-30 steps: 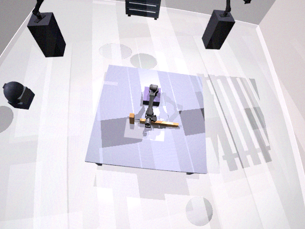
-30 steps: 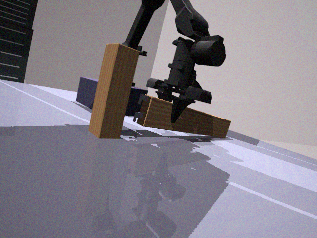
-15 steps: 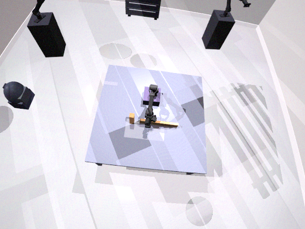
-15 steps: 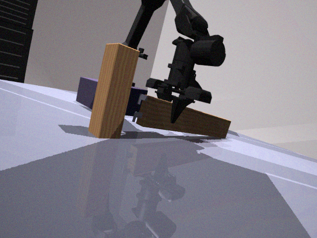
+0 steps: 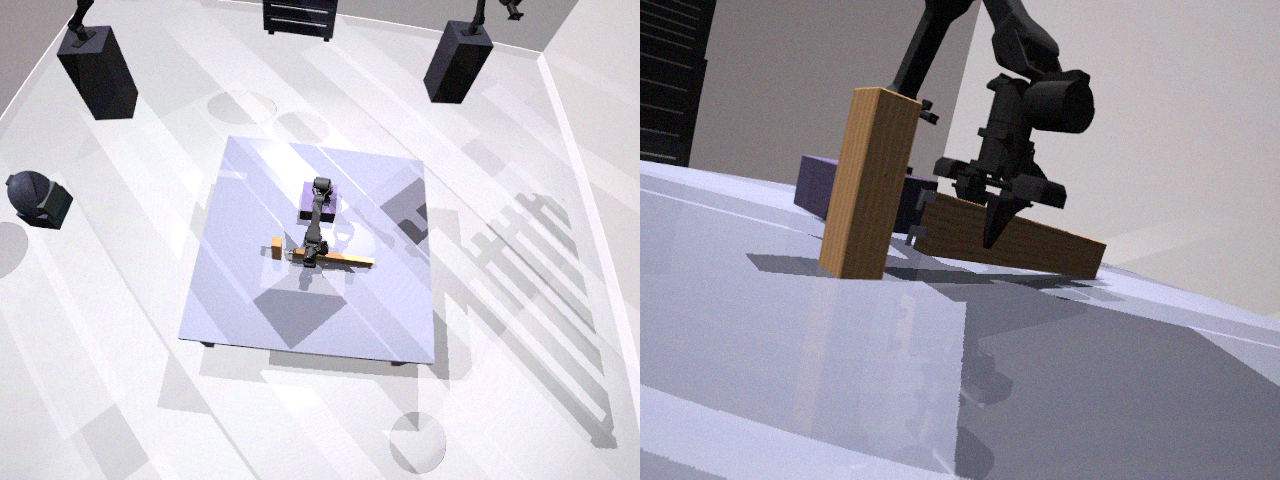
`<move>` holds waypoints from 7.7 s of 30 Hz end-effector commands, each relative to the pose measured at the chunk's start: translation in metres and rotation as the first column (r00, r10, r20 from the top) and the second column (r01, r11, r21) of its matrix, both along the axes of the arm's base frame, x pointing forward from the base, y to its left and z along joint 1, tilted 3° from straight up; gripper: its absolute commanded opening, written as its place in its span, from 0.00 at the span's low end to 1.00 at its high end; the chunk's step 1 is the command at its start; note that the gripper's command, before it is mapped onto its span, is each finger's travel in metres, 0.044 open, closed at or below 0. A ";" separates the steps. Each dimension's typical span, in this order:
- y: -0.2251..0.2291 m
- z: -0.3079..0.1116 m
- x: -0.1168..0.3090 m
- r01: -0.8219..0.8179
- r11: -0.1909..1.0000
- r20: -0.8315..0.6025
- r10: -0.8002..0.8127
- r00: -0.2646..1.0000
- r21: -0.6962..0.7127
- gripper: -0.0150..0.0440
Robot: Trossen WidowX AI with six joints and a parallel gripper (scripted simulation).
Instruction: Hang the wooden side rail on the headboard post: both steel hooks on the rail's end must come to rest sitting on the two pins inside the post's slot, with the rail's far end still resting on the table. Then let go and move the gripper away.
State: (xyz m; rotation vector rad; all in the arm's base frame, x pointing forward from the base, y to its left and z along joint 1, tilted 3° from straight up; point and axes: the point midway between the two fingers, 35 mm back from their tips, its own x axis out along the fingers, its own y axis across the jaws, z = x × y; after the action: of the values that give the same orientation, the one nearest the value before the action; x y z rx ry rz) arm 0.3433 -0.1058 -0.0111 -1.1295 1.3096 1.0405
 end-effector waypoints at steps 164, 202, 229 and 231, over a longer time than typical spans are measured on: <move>-0.021 0.004 0.000 -0.001 1.000 0.014 0.001 1.000 -0.009 0.25; -0.025 0.003 -0.004 -0.001 1.000 0.013 0.001 1.000 -0.009 0.25; -0.028 0.005 -0.001 -0.001 1.000 0.014 0.001 1.000 -0.009 0.25; -0.029 0.005 -0.001 -0.001 1.000 0.014 0.001 1.000 -0.009 0.25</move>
State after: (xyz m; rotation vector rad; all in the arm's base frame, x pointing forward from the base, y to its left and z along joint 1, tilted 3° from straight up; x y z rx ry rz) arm 0.3386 -0.1322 -0.0088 -1.1340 1.3102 1.0339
